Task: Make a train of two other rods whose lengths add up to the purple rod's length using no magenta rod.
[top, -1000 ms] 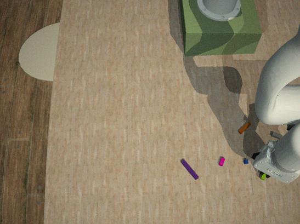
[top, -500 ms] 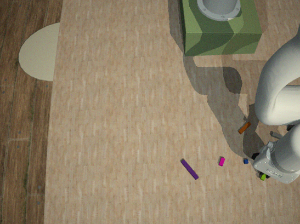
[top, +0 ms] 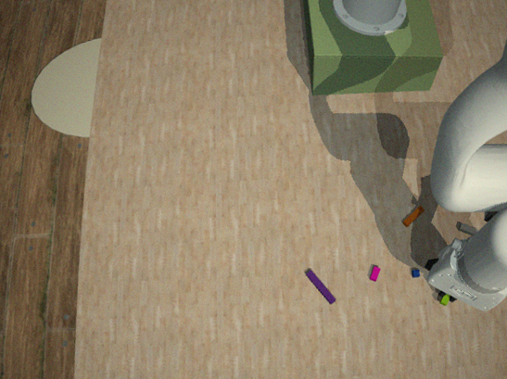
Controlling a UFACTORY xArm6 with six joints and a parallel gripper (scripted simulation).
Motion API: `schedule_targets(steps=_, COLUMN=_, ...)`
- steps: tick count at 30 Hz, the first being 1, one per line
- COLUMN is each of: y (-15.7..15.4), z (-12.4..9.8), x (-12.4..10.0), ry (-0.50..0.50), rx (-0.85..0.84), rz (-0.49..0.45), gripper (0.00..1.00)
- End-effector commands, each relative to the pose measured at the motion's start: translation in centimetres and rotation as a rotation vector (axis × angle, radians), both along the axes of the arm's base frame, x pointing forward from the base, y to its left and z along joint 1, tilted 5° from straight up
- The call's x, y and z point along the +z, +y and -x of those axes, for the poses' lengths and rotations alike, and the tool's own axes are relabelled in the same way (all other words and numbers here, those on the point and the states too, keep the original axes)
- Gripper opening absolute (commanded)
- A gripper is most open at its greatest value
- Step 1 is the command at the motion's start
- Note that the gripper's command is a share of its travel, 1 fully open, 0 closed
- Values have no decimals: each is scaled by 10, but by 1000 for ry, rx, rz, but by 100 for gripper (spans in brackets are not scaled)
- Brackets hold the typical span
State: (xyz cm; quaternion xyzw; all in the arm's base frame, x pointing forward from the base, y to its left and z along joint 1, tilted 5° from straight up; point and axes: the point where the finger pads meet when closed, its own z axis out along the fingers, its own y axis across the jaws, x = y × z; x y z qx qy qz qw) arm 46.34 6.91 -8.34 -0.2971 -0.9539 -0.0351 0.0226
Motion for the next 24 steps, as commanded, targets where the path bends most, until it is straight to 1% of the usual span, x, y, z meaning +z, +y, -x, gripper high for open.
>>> schedule_targets(steps=1, y=0, z=-2, x=1, ry=-4, rx=0, rz=0, gripper=4)
schedule_targets(steps=10, y=0, z=-2, x=0, ry=-4, rx=0, rz=0, gripper=4)
schedule_targets(steps=24, y=1, z=-2, x=-10, ry=-4, rx=0, rz=0, gripper=4)
